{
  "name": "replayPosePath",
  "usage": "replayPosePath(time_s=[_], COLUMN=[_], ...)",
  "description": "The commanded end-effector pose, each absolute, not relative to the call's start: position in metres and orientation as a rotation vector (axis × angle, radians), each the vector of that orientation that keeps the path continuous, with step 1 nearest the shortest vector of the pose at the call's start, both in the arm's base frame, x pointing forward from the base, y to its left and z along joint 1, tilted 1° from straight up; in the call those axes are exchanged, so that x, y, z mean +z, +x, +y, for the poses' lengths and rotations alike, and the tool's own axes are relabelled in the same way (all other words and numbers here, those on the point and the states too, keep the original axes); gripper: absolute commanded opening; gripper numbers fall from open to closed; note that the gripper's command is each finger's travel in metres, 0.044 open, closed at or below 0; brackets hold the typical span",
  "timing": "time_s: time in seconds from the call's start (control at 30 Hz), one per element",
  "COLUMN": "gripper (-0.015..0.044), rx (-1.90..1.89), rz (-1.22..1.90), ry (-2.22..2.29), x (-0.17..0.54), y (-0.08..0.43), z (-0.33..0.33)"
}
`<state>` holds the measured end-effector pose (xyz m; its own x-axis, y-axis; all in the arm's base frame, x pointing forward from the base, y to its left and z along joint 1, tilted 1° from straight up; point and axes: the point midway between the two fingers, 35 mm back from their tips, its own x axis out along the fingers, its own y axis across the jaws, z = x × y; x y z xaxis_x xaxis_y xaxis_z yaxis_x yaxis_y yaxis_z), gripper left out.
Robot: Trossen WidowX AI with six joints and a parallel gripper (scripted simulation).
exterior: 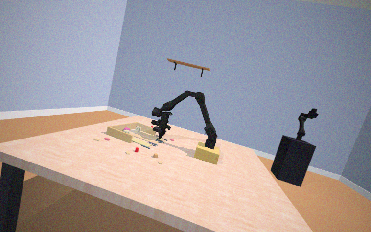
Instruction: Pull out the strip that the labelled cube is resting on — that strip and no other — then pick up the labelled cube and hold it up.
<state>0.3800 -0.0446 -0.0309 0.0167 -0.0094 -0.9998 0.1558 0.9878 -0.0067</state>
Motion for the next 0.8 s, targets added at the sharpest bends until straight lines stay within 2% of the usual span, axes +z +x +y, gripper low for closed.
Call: replayPosePath(time_s=[0.0, 0.77], gripper=[0.0000, 0.0000], rx=[-0.129, -0.129], rz=[1.554, 1.556], ry=[0.123, 0.123], x=[-0.035, -0.037], y=[0.381, 0.360], z=[-0.044, -0.042])
